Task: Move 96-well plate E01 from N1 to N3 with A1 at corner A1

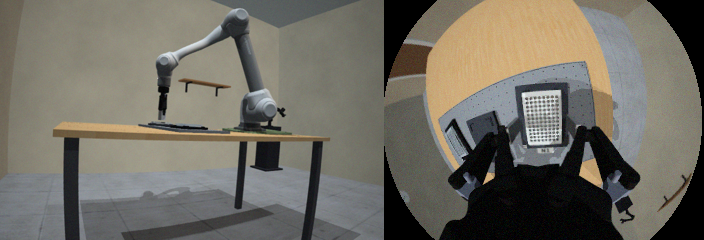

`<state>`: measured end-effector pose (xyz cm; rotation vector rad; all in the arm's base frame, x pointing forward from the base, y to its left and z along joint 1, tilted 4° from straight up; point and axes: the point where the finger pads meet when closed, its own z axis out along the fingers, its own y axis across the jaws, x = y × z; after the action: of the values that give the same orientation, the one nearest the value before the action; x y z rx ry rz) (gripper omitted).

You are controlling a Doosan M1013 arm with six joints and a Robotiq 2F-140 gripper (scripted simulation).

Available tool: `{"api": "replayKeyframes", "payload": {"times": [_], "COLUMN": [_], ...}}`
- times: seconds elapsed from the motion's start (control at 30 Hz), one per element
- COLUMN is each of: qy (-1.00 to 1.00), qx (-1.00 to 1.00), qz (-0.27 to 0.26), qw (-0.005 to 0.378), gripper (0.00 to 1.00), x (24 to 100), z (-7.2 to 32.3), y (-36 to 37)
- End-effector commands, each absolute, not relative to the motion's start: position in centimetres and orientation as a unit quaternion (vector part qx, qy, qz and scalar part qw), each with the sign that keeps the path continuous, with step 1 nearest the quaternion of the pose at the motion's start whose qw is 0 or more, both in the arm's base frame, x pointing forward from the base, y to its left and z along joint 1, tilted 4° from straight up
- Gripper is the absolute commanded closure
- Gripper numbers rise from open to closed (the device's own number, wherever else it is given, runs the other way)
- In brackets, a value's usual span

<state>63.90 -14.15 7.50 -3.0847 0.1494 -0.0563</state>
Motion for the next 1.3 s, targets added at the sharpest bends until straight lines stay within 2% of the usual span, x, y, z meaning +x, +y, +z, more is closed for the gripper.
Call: {"api": "replayKeyframes", "payload": {"times": [0.0, 1.27], "qy": [0.048, 0.048], "qx": [-0.998, -0.998], "qz": [-0.018, -0.018], "qw": [0.026, 0.026], "gripper": [0.34, 0.34], "x": [63.9, 64.0], "z": [7.5, 6.2], "y": [-14.1, -14.1]}}
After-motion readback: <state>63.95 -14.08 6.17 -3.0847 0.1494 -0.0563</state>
